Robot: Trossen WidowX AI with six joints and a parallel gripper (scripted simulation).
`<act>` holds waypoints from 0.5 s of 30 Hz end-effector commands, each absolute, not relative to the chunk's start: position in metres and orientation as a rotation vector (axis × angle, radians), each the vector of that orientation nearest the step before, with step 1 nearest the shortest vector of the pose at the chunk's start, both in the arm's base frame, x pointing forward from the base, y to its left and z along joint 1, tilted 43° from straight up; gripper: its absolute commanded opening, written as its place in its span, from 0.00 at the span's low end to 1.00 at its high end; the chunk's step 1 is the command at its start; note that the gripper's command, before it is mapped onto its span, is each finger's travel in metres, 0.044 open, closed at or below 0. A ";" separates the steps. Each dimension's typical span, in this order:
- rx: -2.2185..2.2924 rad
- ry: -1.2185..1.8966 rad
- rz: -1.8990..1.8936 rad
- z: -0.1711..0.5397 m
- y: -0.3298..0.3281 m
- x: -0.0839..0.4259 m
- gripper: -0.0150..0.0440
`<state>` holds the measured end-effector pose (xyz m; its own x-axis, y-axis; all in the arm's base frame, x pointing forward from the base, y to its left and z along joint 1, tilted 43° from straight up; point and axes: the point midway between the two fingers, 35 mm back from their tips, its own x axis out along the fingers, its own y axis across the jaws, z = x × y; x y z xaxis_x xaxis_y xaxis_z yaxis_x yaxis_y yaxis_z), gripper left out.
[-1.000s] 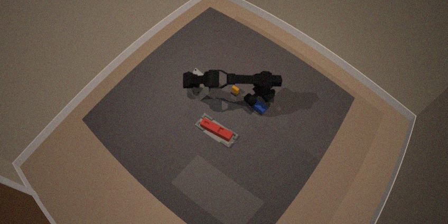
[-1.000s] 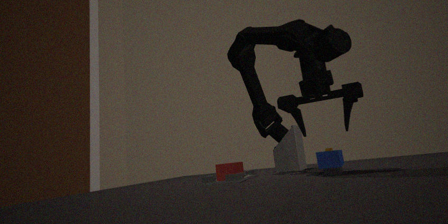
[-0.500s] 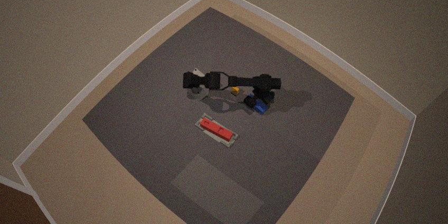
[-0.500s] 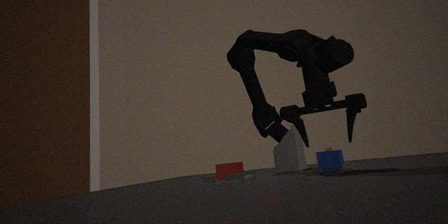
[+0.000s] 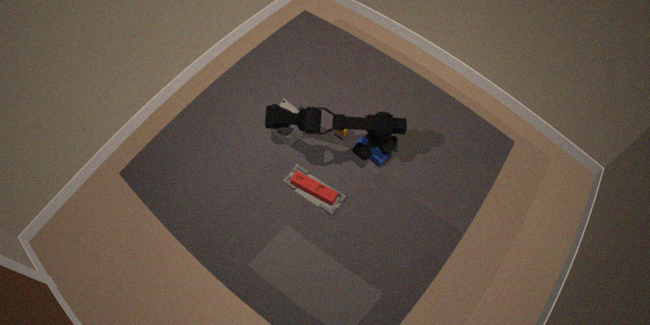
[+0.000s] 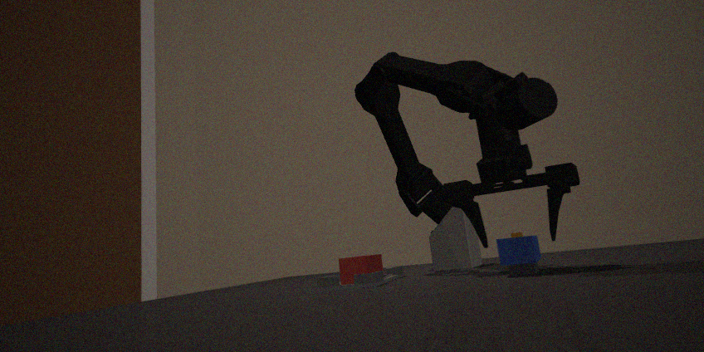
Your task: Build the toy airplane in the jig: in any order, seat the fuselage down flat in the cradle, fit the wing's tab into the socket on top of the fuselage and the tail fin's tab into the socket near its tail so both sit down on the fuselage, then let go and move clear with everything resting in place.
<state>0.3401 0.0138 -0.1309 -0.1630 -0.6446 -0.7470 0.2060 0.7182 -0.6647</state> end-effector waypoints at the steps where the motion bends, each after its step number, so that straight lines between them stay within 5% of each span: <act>1: -0.380 1.571 -0.777 -0.138 0.009 0.337 1.00; 7: -0.380 1.571 -0.777 -0.143 0.004 0.335 1.00; 15: -0.380 1.571 -0.777 -0.143 0.004 0.335 0.64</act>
<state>0.3355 0.0046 -0.1423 -0.1678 -0.6468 -0.7439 0.2011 0.7163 -0.6682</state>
